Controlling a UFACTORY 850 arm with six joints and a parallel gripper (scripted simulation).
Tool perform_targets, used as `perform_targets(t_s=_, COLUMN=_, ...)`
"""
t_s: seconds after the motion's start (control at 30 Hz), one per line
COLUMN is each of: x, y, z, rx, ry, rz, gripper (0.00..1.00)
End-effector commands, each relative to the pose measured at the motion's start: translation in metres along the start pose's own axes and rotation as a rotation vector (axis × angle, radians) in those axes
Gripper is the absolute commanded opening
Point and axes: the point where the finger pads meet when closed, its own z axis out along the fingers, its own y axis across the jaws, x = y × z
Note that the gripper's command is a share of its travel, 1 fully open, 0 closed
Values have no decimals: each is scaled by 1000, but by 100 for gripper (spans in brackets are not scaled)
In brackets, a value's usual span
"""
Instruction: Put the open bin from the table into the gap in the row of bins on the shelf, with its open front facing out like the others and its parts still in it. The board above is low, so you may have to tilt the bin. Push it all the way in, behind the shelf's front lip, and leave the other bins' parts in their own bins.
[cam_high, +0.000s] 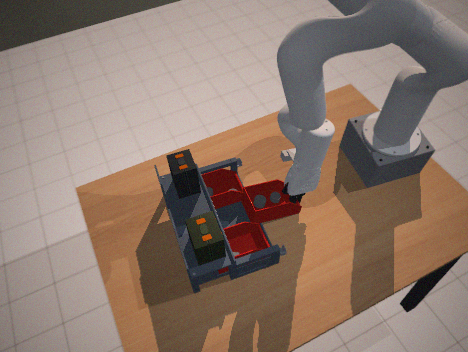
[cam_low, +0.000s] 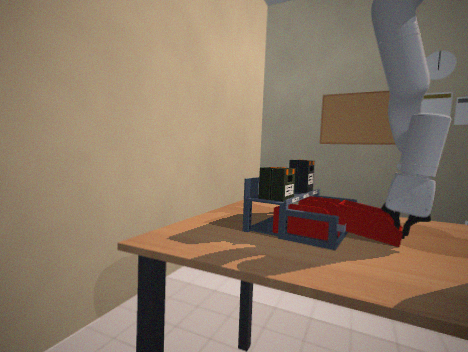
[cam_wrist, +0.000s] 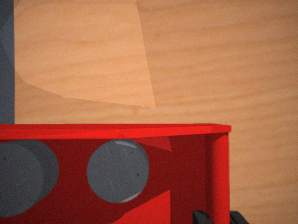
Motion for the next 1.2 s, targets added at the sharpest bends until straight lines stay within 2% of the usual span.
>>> perform_targets(t_s=0.0, x=0, y=-1, z=0, rx=1, ry=0, rz=0, gripper=0)
perform_targets(t_s=0.93, x=0, y=-1, z=0, rx=1, ry=0, rz=0, gripper=0)
perform_targets(t_s=1.17, x=0, y=-2, z=-8, rx=1, ry=0, rz=0, gripper=0)
